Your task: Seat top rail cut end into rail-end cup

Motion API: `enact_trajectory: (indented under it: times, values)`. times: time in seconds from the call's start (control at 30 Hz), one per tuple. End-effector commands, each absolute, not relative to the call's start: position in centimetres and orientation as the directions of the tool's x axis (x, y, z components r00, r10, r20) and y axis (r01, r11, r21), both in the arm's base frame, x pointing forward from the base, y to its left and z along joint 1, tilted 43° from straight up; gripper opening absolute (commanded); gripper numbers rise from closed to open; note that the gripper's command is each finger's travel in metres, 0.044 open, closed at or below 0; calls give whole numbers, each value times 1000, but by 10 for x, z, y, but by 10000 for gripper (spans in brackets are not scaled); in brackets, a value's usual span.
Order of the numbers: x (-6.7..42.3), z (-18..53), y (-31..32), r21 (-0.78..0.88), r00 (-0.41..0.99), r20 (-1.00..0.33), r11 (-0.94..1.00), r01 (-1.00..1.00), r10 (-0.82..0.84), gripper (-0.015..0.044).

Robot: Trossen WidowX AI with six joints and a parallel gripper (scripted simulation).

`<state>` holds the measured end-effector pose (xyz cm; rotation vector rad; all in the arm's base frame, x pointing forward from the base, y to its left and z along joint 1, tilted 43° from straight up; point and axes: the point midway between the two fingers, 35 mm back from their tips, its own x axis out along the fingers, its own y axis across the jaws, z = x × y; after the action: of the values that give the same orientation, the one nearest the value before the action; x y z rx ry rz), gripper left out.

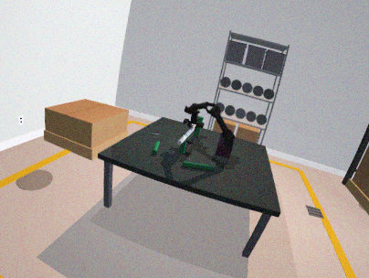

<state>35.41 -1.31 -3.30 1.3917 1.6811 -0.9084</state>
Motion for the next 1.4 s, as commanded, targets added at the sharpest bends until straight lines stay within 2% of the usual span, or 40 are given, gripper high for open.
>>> enact_trajectory:
  times: [0.0,1.37]
  values:
    - [355,-34,-19,-51,-114,-890,152,987,441,0]
    - [356,-41,-32,-51,-114,-891,152,987,440,0]
